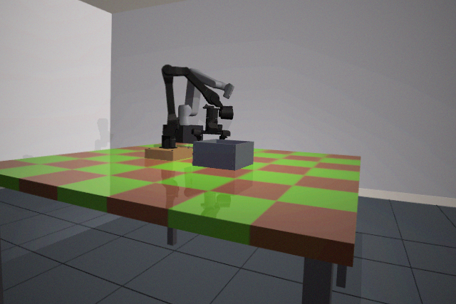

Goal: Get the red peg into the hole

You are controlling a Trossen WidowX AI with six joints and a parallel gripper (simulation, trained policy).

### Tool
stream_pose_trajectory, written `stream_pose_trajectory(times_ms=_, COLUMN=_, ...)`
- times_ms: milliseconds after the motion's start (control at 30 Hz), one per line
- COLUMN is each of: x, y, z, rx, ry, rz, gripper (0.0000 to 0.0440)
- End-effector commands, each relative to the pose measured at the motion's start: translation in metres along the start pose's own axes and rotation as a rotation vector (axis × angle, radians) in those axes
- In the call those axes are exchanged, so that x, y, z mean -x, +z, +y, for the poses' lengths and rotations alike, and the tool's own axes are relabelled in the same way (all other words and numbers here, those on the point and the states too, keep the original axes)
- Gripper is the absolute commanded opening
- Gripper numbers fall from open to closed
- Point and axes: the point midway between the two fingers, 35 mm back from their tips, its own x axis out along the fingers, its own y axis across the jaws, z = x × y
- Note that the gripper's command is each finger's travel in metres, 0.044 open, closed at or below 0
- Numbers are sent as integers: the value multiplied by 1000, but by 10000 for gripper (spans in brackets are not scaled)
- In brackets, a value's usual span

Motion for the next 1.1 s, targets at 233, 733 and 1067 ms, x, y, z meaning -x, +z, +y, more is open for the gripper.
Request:
stream_pose_trajectory(times_ms=233, x=-29, y=0, z=-6, rx=39, ry=-50, rz=0, gripper=216)
stream_pose_trajectory(times_ms=733, x=-12, y=9, z=8, rx=53, ry=-70, rz=-51, gripper=0)
stream_pose_trajectory(times_ms=1067, x=36, y=27, z=24, rx=36, ry=-13, rz=-122, gripper=0)
